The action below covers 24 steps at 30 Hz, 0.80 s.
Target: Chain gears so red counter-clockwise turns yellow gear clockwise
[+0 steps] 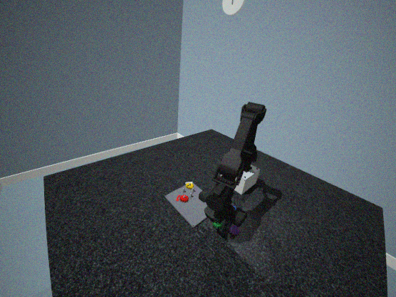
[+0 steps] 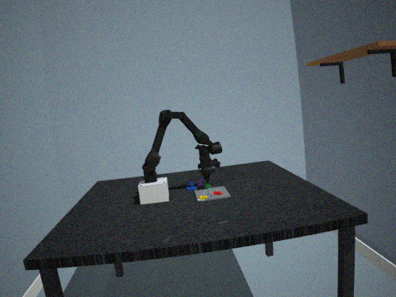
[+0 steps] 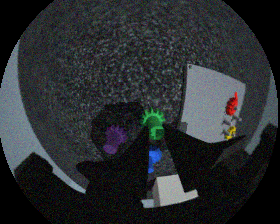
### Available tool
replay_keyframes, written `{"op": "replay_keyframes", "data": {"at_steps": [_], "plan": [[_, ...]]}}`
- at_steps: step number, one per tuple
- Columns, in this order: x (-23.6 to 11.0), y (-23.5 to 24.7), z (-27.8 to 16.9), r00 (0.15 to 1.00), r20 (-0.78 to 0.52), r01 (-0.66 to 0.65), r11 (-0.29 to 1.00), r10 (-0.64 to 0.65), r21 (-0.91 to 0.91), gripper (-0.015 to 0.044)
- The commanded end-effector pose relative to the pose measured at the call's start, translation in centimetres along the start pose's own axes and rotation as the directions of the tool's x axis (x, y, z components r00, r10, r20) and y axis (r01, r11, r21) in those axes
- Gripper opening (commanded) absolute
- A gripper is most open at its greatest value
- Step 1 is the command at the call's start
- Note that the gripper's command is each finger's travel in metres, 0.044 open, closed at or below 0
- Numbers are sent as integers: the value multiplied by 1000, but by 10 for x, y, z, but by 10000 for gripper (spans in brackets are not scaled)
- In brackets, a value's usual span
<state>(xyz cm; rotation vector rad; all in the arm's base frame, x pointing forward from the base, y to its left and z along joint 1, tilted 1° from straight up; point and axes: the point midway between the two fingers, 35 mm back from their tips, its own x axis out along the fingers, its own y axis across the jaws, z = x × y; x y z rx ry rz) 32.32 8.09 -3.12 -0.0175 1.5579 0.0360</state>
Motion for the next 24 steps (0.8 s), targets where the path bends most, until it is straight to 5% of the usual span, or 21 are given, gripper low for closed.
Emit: {"op": "replay_keyframes", "data": {"at_steps": [1,4,24], "plan": [[1,0,-1,1000,-3,-3,1000,3,3,59],[1,0,-1,1000,-3,-3,1000,3,3,0],[-41,7,8,1000,14,9,1000,-9,4,0]]}}
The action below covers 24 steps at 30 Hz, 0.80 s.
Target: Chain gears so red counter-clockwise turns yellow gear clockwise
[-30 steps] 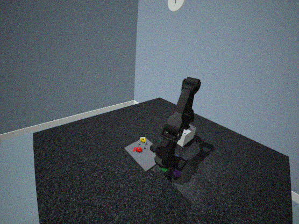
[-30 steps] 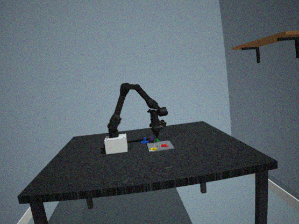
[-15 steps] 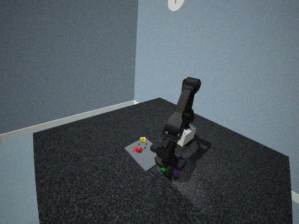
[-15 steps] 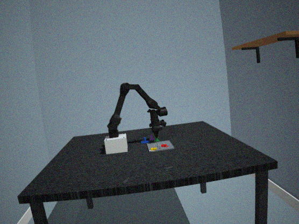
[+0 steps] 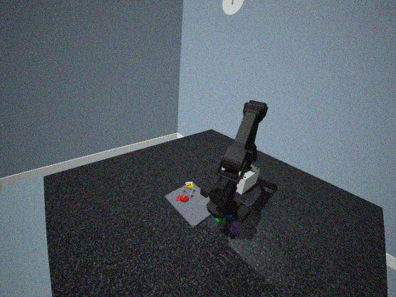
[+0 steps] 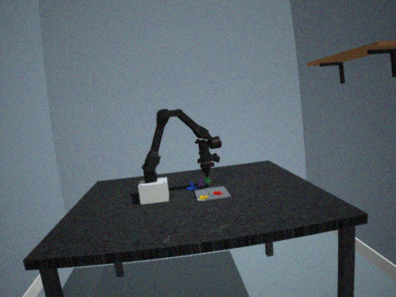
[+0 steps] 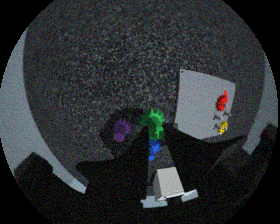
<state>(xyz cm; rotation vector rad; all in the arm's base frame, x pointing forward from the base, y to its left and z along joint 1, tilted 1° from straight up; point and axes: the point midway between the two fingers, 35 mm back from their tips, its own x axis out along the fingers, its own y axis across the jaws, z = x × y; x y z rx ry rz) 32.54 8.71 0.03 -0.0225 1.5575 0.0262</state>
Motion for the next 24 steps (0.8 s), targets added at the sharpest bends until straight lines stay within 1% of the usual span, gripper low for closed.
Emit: {"op": "replay_keyframes", "data": {"at_steps": [1,24], "plan": [[-12,0,6,1000,13,-1,1000,1,1,0],[-77,-2,9,1000,4,-9,1000,9,0,0]]}}
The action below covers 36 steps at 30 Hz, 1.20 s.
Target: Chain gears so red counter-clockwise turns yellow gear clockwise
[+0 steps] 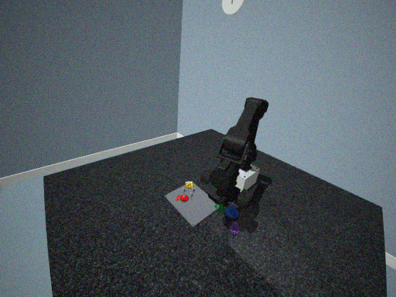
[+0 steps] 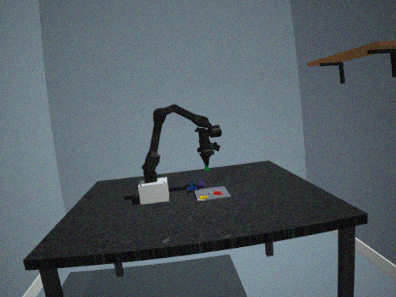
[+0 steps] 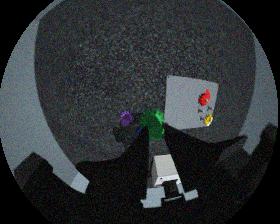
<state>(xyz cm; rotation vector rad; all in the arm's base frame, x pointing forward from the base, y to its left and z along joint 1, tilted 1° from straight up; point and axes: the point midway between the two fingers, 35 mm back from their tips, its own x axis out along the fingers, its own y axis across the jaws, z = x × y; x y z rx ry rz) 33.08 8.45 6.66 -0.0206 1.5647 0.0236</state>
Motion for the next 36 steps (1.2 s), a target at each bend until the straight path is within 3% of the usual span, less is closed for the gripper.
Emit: {"op": "replay_keyframes", "data": {"at_steps": [1,14,36], "plan": [[-13,1,2,1000,11,-10,1000,10,-3,0],[-46,-1,-2,1000,5,-13,1000,13,-3,0],[-22,-53,3,1000,6,-9,1000,9,-3,0]]}}
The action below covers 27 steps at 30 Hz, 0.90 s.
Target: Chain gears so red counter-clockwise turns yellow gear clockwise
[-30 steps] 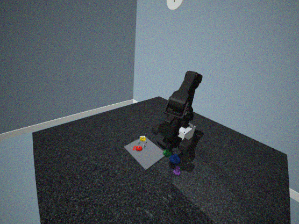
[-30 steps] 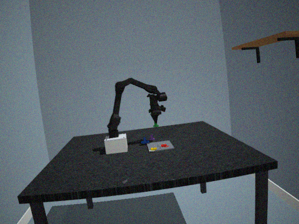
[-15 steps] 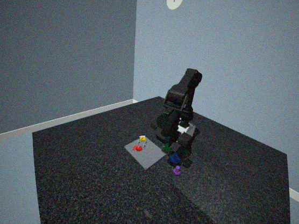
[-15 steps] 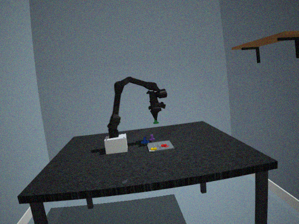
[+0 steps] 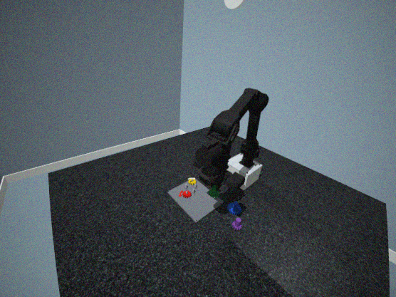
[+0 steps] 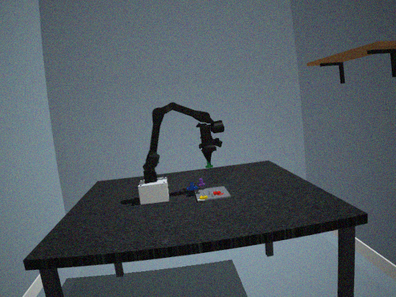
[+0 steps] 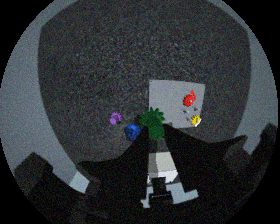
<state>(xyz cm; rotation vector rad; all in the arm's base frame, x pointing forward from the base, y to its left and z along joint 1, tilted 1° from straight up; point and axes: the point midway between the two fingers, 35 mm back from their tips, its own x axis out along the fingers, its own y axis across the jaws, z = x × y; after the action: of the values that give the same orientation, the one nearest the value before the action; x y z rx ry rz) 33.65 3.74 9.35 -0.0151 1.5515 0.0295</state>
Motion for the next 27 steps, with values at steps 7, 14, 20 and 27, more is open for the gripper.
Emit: {"op": "replay_keyframes", "data": {"at_steps": [7,14,20,27], "plan": [[13,-23,-3,1000,-7,0,1000,0,-3,0],[21,-41,-5,1000,-7,1,1000,-1,-3,0],[28,-56,-7,1000,-7,2,1000,-2,-3,0],[35,-73,-12,1000,-8,4,1000,-4,-3,0]]}}
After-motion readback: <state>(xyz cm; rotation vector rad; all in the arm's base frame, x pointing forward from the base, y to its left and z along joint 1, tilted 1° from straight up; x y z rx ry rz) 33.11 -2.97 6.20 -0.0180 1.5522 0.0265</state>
